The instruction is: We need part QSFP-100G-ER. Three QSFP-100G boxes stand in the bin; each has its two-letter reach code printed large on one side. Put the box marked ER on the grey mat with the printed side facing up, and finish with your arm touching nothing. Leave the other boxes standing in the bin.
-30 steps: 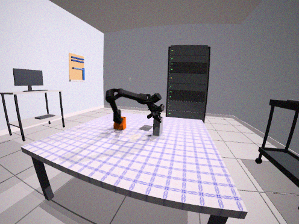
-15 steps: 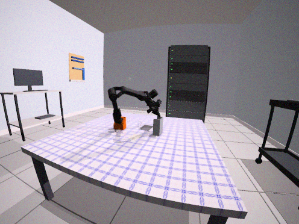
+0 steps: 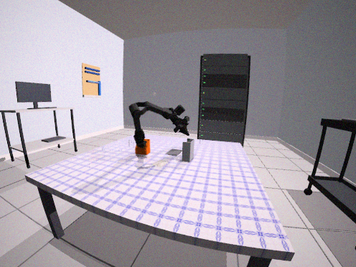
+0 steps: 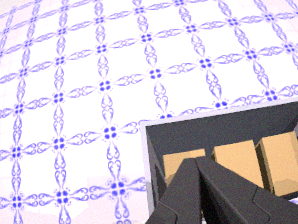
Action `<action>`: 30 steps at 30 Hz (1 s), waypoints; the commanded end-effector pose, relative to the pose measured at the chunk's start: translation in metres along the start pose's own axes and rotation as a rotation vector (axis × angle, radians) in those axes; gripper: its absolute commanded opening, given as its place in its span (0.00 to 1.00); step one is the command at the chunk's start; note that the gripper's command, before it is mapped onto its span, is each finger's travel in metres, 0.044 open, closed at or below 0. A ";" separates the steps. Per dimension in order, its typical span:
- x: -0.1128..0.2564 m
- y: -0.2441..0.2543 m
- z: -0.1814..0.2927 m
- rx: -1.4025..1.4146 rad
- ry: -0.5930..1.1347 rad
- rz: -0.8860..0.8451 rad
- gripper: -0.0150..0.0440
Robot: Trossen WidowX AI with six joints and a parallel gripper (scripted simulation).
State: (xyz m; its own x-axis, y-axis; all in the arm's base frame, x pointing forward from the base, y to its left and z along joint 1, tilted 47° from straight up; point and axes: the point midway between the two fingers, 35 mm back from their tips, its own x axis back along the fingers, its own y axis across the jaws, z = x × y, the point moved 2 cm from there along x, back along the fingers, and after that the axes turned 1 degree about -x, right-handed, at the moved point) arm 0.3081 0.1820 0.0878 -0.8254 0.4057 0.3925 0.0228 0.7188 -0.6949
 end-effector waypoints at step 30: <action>-0.035 -0.001 0.039 0.019 0.005 0.007 0.25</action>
State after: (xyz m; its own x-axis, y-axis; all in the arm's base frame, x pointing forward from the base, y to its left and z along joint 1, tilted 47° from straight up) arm 0.3149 0.1467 0.0538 -0.8250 0.4128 0.3860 0.0246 0.7086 -0.7052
